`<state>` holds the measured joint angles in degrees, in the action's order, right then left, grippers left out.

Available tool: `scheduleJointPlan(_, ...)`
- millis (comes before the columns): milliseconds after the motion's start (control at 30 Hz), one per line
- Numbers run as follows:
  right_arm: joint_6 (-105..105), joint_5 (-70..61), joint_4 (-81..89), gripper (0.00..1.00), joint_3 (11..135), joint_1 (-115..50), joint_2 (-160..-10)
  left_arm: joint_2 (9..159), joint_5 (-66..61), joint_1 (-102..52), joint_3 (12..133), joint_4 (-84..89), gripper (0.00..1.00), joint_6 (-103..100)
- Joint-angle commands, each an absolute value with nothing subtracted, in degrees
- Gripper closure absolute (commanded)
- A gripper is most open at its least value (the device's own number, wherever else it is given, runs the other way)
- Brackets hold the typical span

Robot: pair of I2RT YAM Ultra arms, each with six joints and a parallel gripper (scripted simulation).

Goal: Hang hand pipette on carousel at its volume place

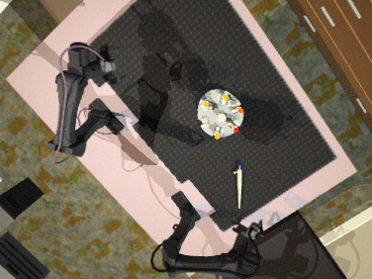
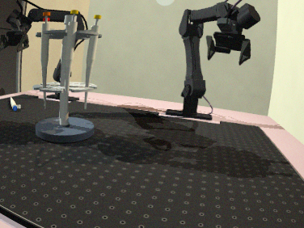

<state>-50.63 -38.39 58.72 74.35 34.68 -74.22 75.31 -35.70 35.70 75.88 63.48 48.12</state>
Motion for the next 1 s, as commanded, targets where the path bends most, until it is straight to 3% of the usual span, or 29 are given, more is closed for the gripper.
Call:
scheduleJointPlan(0, -49.03, -36.77, 61.7, 0.51, 73.27, 32.53, -72.68, 75.39, -36.88, 36.23, 76.75, 62.82, 0.0, 48.53)
scheduleJointPlan(267, -47.74, -35.55, 45.34, 0.51, 56.91, 22.75, -59.72, 75.39, -36.88, 36.23, 76.75, 62.82, 0.0, 48.53)
scheduleJointPlan(467, -45.11, -33.4, 43.13, 0.51, 57.1, 20.5, -57.63, 75.39, -36.88, 36.23, 76.75, 62.82, 0.0, 48.53)
scheduleJointPlan(733, -43.95, -24.84, 27.23, 0.51, 40.99, 5.18, -46.8, 75.39, -36.88, 36.23, 76.75, 62.82, 0.0, 48.53)
scheduleJointPlan(967, -40.22, -18.79, 24.44, 0.51, 39.59, -0.79, -44.61, 75.39, -36.88, 36.23, 76.75, 62.82, 0.0, 48.53)
